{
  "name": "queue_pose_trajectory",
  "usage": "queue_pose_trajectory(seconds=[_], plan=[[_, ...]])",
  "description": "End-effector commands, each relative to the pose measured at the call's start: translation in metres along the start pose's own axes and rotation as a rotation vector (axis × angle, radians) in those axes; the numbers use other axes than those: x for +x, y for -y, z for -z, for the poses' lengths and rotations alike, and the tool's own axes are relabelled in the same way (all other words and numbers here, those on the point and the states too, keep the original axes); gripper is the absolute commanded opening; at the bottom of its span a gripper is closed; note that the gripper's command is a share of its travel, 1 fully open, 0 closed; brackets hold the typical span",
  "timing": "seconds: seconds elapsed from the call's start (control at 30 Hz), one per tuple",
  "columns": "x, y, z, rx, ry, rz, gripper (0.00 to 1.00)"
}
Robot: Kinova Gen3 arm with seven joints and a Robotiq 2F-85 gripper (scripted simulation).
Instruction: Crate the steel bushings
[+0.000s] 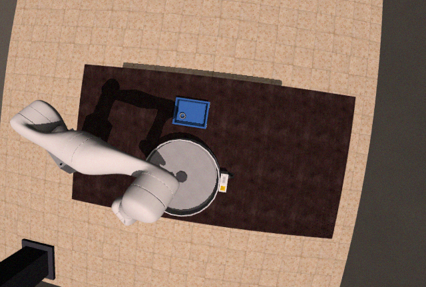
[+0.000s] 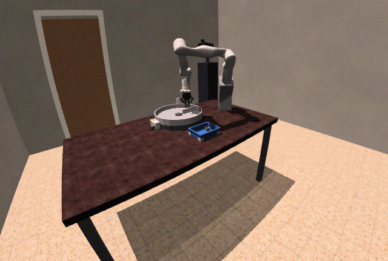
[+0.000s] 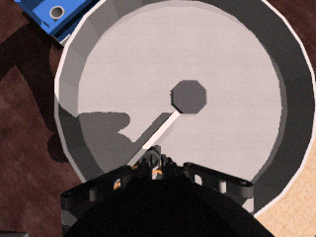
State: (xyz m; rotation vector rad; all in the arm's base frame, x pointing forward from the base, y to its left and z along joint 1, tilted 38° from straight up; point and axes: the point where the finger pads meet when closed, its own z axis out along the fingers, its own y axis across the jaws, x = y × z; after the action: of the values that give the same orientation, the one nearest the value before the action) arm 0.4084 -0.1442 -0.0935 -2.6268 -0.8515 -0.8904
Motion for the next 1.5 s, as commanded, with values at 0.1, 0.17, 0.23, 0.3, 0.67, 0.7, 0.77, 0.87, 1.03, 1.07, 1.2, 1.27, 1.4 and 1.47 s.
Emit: queue_pose_trajectory(seconds=[0.1, 0.17, 0.23, 0.3, 0.67, 0.7, 0.77, 0.87, 1.03, 1.07, 1.2, 1.27, 1.4, 1.47], plan=[[-0.0018, -0.0018, -0.0017, -0.003, 0.006, 0.007, 0.14], [-0.0004, -0.0005, -0.0002, -0.001, 0.001, 0.002, 0.14], [-0.0011, -0.0012, -0.0009, -0.002, 0.004, 0.004, 0.14], [-0.0018, -0.0018, -0.0017, -0.003, 0.006, 0.007, 0.14], [-0.0018, -0.0018, -0.0017, -0.003, 0.006, 0.007, 0.14], [-0.0018, -0.0018, -0.0017, -0.003, 0.006, 0.007, 0.14], [-0.0007, -0.0007, -0.0007, -0.001, 0.003, 0.003, 0.14], [-0.0018, -0.0018, -0.0017, -0.003, 0.006, 0.007, 0.14], [-0.0018, -0.0018, -0.0017, -0.003, 0.006, 0.007, 0.14], [-0.0018, -0.0018, -0.0017, -0.003, 0.006, 0.007, 0.14], [-0.0018, -0.0018, -0.0017, -0.003, 0.006, 0.007, 0.14], [-0.0018, -0.0018, -0.0017, -0.003, 0.006, 0.007, 0.14], [-0.0005, -0.0005, -0.0053, -0.001, 0.002, 0.002, 0.14], [-0.0006, -0.0006, -0.0066, -0.001, 0.002, 0.003, 0.14]])
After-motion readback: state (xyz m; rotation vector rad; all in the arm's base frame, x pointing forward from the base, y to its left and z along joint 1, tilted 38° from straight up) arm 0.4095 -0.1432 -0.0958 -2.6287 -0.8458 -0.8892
